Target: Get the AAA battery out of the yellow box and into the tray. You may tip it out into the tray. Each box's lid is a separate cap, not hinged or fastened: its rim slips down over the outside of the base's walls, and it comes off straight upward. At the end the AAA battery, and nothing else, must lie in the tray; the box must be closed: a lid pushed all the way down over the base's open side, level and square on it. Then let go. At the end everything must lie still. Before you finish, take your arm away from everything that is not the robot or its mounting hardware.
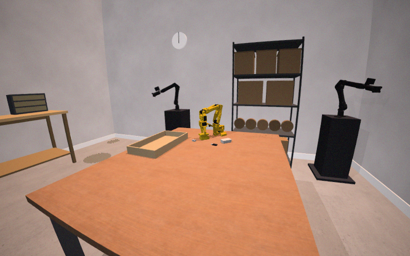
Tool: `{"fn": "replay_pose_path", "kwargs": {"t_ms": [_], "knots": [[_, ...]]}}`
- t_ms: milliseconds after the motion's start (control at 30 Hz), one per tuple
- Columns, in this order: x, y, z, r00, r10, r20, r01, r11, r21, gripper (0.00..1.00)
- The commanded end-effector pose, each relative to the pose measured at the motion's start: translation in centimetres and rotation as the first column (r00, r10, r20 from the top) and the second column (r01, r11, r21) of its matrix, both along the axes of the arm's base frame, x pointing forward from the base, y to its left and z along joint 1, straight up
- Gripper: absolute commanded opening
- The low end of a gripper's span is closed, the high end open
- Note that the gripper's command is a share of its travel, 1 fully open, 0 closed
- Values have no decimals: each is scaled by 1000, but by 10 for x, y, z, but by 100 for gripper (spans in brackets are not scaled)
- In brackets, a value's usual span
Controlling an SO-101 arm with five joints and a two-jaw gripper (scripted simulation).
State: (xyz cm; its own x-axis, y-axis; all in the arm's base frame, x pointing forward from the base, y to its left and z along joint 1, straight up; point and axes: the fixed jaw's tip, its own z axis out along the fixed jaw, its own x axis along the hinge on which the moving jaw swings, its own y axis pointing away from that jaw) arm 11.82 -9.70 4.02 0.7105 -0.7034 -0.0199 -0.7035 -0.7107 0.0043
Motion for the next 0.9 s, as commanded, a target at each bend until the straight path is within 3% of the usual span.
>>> {"fn": "replay_pose_path", "kwargs": {"t_ms": [0,867], "knots": [[1,-3,-1,1000,2,17,-2,1000,-11,23],[1,-2,-5,1000,2,17,-2,1000,-11,23]]}}
